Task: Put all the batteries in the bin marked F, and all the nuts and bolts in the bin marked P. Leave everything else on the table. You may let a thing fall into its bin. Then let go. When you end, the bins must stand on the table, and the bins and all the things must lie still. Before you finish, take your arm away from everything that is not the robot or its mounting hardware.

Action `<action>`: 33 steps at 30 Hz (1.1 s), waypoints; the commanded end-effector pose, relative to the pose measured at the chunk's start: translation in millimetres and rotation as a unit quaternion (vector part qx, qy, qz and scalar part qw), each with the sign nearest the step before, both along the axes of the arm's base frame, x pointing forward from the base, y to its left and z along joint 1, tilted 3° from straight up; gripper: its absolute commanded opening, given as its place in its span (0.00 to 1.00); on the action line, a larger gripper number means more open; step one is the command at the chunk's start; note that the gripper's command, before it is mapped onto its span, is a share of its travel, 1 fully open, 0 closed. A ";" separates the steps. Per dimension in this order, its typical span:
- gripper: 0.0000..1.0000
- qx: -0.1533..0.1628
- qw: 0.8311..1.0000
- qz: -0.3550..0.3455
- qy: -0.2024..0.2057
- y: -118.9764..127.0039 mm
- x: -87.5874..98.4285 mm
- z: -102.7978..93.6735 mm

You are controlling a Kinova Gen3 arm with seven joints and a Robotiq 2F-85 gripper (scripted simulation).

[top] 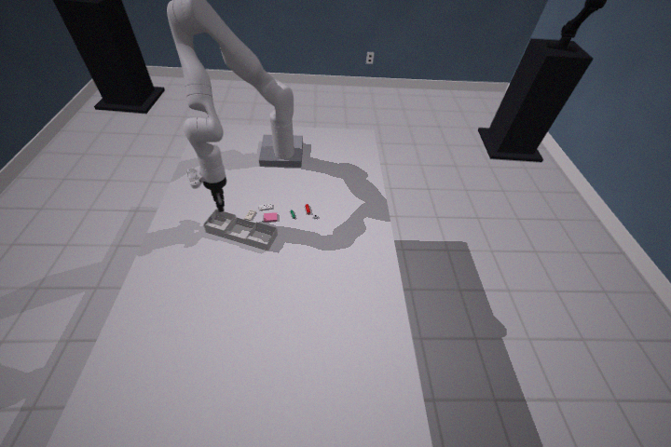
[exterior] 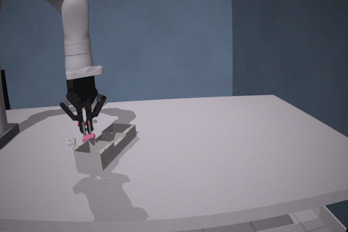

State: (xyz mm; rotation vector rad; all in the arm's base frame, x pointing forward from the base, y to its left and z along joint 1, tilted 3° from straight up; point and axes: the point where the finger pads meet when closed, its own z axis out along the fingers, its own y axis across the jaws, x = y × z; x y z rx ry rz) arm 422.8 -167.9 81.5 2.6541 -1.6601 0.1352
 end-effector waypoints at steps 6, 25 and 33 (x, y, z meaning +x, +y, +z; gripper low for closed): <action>0.09 0.001 0.980 0.200 0.015 -6.7 -3.1 -3.5; 0.09 -0.004 0.914 0.405 0.024 -6.8 -2.8 -8.8; 0.09 -0.004 0.914 0.405 0.024 -7.0 -2.1 -24.8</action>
